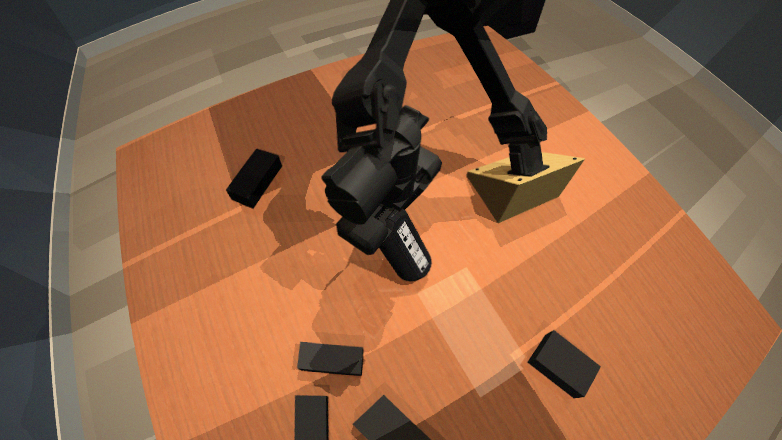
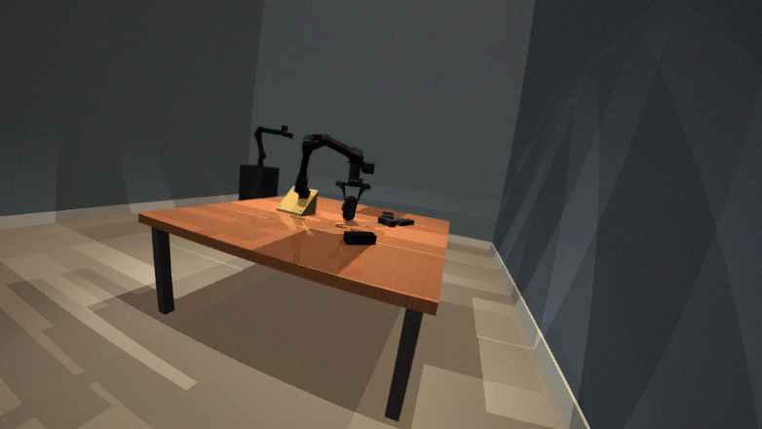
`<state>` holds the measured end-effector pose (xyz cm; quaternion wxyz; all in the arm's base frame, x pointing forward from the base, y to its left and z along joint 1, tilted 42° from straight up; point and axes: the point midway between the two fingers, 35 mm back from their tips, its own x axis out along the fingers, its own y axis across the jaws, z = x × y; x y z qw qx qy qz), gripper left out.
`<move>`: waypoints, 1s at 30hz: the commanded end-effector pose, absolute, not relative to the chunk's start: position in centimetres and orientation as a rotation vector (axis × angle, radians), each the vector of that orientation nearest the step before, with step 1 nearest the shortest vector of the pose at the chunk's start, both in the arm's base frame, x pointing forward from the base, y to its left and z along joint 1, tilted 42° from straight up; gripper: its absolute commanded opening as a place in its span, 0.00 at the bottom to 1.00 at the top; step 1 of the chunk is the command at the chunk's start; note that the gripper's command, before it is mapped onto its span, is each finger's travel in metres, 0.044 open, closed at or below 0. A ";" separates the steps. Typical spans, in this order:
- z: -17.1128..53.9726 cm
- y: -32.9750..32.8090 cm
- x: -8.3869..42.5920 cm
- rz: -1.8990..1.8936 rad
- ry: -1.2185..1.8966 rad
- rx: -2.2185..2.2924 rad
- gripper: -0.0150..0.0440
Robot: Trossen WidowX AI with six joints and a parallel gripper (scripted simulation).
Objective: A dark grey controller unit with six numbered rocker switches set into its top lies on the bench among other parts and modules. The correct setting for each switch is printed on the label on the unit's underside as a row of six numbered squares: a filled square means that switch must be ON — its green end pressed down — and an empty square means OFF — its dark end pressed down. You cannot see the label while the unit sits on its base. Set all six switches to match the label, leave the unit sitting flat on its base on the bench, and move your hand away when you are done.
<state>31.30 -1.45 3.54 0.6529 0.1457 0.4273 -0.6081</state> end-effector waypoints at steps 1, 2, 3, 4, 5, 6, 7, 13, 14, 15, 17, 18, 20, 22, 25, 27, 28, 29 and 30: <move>3.1 -0.9 31.0 -1.379 0.982 0.342 0.82; 3.1 -0.8 31.0 -1.379 0.982 0.342 0.82; 3.1 -0.7 30.9 -1.379 0.982 0.342 0.82; 3.0 -0.6 30.9 -1.379 0.982 0.342 0.82; 3.0 -0.6 30.9 -1.379 0.982 0.342 0.83; 3.0 -0.5 30.8 -1.379 0.982 0.342 0.83; 2.9 -0.4 30.8 -1.379 0.983 0.342 0.83; 2.7 0.0 30.7 -1.379 0.983 0.342 0.83; 2.7 0.1 30.6 -1.379 0.983 0.342 0.83; 2.7 0.1 30.6 -1.379 0.983 0.342 0.83; 2.6 0.3 30.5 -1.379 0.983 0.342 0.83; 2.6 0.3 30.5 -1.379 0.983 0.342 0.83; 2.5 0.5 30.4 -1.379 0.983 0.342 0.83; 2.4 0.6 30.4 -1.379 0.983 0.343 0.83; 2.3 0.8 30.3 -1.379 0.983 0.343 0.83; 2.2 0.9 30.2 -1.379 0.983 0.343 0.83; 2.2 1.0 30.2 -1.379 0.983 0.343 0.83; 2.1 1.1 30.2 -1.379 0.984 0.343 0.83; 2.1 1.1 30.2 -1.379 0.984 0.343 0.83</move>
